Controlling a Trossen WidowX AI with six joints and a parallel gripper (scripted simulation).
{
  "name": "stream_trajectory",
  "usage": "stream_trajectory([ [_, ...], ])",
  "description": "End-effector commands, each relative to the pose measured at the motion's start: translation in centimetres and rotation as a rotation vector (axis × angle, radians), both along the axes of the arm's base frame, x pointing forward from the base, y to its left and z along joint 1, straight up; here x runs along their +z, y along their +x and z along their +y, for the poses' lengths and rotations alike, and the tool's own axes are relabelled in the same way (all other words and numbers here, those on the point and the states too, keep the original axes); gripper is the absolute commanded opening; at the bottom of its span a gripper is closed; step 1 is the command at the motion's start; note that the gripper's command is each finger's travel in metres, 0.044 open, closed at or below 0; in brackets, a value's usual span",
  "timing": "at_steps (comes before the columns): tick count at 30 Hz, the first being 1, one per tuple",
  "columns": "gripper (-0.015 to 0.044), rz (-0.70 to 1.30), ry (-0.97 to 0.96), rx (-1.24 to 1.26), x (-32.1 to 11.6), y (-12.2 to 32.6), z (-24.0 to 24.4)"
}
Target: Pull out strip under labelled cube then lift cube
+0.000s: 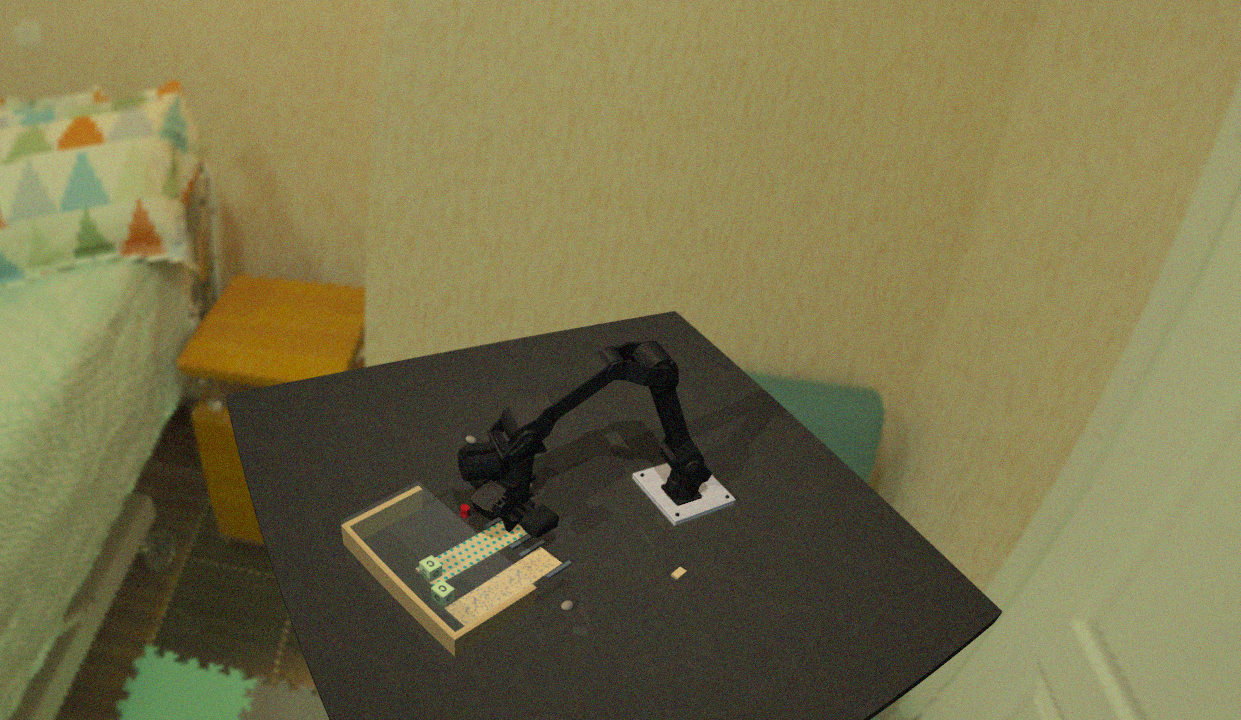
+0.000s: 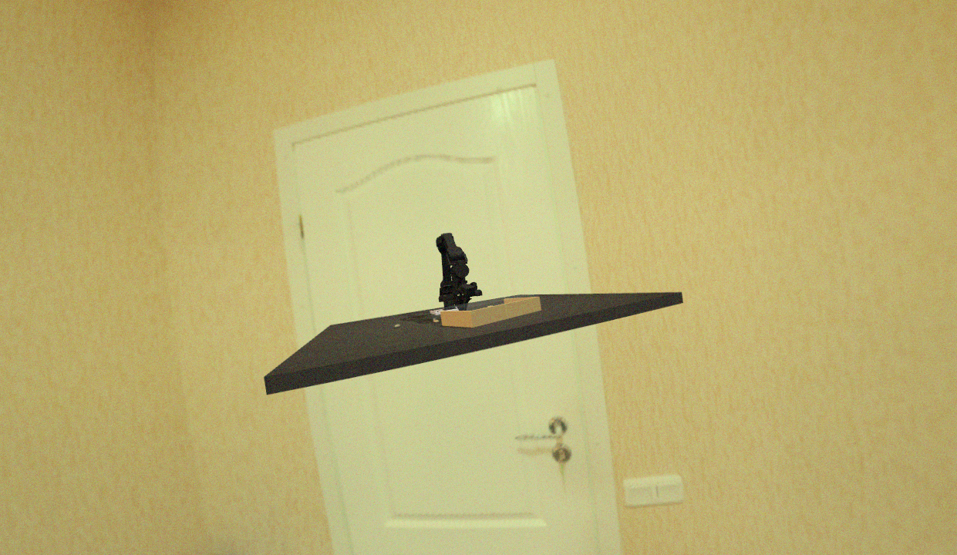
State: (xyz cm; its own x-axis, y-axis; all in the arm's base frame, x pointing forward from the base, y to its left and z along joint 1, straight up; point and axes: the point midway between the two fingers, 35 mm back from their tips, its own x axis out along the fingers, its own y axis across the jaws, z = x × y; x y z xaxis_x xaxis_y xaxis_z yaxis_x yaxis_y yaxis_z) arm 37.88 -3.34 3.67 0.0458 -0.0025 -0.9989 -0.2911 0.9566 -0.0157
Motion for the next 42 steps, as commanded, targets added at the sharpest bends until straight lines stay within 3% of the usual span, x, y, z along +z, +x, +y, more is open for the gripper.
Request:
stream_trajectory([
  [1, 0.0000, 0.012, 0.000, 0.002, -0.4, -0.8, -0.3],
  [42, 0.0000, 0.016, -0.002, 0.002, -0.8, -6.8, -2.2],
])
